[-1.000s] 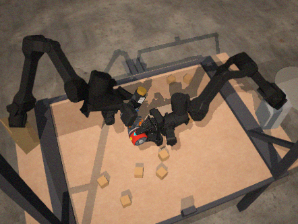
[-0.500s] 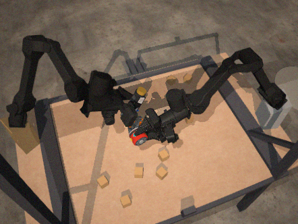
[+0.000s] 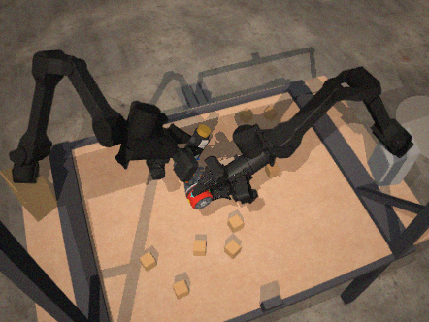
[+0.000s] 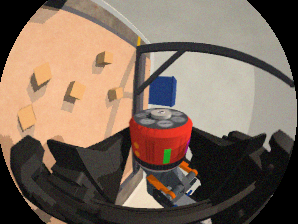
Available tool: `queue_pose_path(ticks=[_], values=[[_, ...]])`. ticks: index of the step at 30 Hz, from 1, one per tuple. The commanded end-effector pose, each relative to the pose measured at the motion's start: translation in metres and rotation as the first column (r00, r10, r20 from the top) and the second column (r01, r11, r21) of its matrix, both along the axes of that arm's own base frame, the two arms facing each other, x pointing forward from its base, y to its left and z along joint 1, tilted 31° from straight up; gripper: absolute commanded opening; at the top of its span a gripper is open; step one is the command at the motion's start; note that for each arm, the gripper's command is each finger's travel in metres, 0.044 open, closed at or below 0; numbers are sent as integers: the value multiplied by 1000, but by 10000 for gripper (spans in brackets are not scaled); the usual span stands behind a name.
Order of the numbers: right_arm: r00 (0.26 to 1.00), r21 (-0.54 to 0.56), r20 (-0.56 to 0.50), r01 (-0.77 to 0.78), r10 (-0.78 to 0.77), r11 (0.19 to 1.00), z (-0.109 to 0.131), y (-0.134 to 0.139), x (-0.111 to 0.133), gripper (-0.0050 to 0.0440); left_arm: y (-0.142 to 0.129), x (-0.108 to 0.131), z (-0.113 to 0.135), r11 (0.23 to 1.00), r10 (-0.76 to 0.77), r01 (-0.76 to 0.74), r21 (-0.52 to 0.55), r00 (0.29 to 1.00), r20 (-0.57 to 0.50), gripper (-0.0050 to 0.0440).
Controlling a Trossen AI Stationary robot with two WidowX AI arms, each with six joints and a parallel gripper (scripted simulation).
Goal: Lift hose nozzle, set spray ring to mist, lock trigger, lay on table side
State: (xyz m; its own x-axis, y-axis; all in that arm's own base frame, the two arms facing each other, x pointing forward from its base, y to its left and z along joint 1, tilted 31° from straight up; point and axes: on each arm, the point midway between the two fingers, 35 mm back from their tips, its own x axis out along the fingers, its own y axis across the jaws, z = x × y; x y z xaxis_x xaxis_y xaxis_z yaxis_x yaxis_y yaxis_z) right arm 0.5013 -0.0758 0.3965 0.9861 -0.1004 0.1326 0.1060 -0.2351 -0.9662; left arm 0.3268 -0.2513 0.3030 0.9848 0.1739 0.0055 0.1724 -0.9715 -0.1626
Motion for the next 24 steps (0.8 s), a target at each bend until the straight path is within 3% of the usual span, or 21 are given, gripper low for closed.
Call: queue_pose_path(ticks=[1, 7, 11, 12, 24], values=[[999, -1, -26, 20, -20, 1000, 22, 1, -9, 0, 0, -4, 14, 999, -14, 15, -42, 1000, 26, 165], [992, 9, -123, 42, -41, 999, 24, 1, -9, 0, 0, -4, 14, 999, -14, 15, -42, 1000, 26, 165], [993, 8, -108, 38, -37, 999, 22, 1, -8, 0, 0, -4, 14, 999, -14, 15, -42, 1000, 26, 165], [994, 8, -107, 37, -36, 999, 22, 1, -8, 407, 0, -4, 14, 999, -14, 15, -42, 1000, 26, 165], [994, 8, -107, 37, -36, 999, 22, 1, -8, 407, 0, -4, 14, 999, -14, 15, -42, 1000, 26, 165]])
